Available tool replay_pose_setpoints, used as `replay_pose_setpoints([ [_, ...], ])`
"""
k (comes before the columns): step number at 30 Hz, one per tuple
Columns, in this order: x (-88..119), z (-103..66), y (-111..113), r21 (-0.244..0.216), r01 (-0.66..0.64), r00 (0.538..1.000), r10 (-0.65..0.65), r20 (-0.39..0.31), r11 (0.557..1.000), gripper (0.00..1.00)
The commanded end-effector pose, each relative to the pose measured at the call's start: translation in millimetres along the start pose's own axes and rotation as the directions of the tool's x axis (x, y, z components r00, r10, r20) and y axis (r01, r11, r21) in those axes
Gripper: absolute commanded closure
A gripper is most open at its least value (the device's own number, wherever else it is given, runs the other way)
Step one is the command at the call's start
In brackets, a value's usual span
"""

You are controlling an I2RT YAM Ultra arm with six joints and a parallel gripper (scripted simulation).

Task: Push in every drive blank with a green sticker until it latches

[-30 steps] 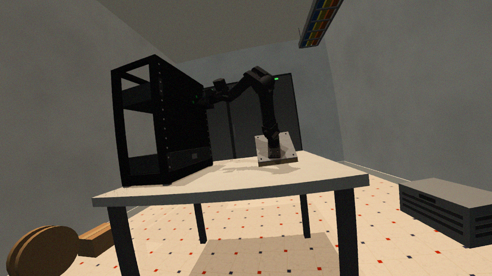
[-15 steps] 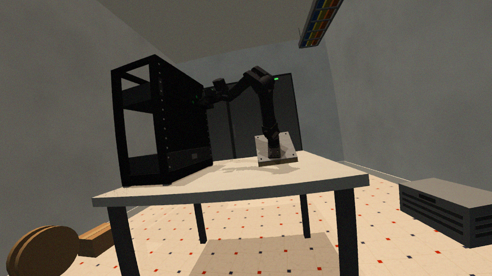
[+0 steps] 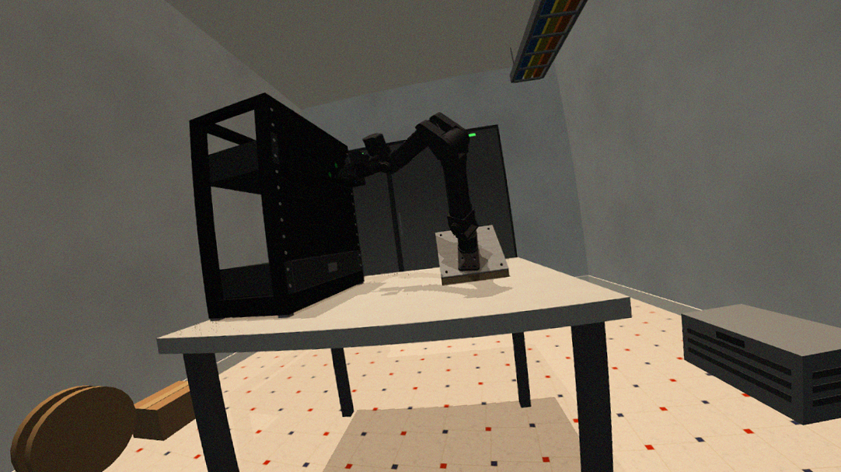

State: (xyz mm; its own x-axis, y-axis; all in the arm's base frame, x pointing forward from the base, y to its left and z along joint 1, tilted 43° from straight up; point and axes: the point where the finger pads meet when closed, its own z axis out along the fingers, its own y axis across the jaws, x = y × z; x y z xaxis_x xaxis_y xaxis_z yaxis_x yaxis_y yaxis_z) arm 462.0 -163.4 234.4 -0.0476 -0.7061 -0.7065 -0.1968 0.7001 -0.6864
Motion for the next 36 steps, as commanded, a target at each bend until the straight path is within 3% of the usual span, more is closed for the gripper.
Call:
replay_pose_setpoints([
  [1,-9.5,5.7,-44.9,0.124,0.055,0.998,-0.055,-0.004,0.991,1.00],
  [36,-10.4,7.8,-50.4,0.125,0.055,0.998,-0.055,-0.005,0.991,1.00],
])
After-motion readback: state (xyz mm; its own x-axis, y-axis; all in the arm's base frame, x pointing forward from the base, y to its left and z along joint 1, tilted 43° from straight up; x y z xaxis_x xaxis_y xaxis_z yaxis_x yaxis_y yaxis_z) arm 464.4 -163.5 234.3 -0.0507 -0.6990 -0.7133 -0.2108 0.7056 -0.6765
